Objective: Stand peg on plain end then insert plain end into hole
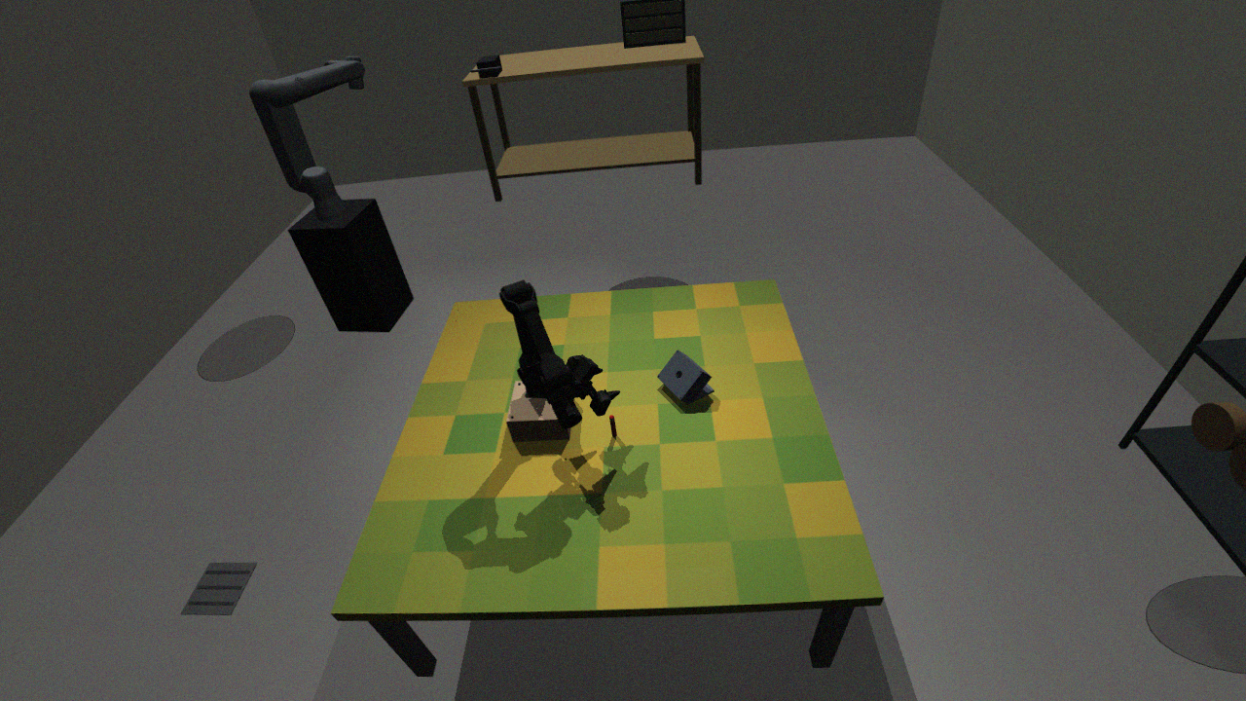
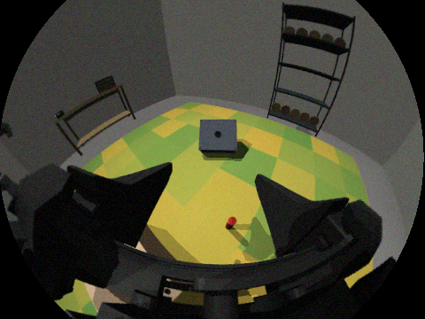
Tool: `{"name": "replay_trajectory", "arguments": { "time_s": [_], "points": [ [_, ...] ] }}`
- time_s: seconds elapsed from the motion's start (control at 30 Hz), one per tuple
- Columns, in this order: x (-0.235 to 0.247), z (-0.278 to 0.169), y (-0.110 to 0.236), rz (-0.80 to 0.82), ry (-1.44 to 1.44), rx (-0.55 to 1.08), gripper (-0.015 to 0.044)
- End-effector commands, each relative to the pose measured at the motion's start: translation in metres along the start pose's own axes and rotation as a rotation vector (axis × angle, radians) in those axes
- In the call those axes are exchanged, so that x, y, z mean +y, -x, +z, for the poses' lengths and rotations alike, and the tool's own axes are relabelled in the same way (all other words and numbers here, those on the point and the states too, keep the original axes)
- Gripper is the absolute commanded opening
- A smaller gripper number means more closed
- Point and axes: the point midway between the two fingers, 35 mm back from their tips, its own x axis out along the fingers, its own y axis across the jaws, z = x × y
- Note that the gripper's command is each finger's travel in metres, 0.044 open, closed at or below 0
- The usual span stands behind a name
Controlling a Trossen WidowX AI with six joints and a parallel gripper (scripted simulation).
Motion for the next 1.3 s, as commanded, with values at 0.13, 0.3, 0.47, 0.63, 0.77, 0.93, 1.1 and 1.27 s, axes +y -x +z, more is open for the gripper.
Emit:
{"name": "replay_trajectory", "arguments": {
  "time_s": [0.13, 0.3, 0.47, 0.63, 0.77, 0.93, 1.1, 1.27],
  "points": [
    [0.003, -0.015, -0.013, 0.078, -0.047, 0.234, 0.044],
    [0.004, -0.025, -0.018, 0.098, -0.075, 0.398, 0.044],
    [0.001, -0.034, -0.021, 0.087, -0.093, 0.561, 0.044],
    [-0.004, -0.039, -0.022, 0.045, -0.103, 0.721, 0.044],
    [-0.01, -0.041, -0.022, -0.011, -0.102, 0.839, 0.044],
    [-0.019, -0.039, -0.022, -0.108, -0.093, 0.971, 0.044],
    [-0.03, -0.033, -0.021, -0.232, -0.075, 1.078, 0.044],
    [-0.033, -0.031, -0.021, -0.271, -0.068, 1.104, 0.044]
  ]
}}
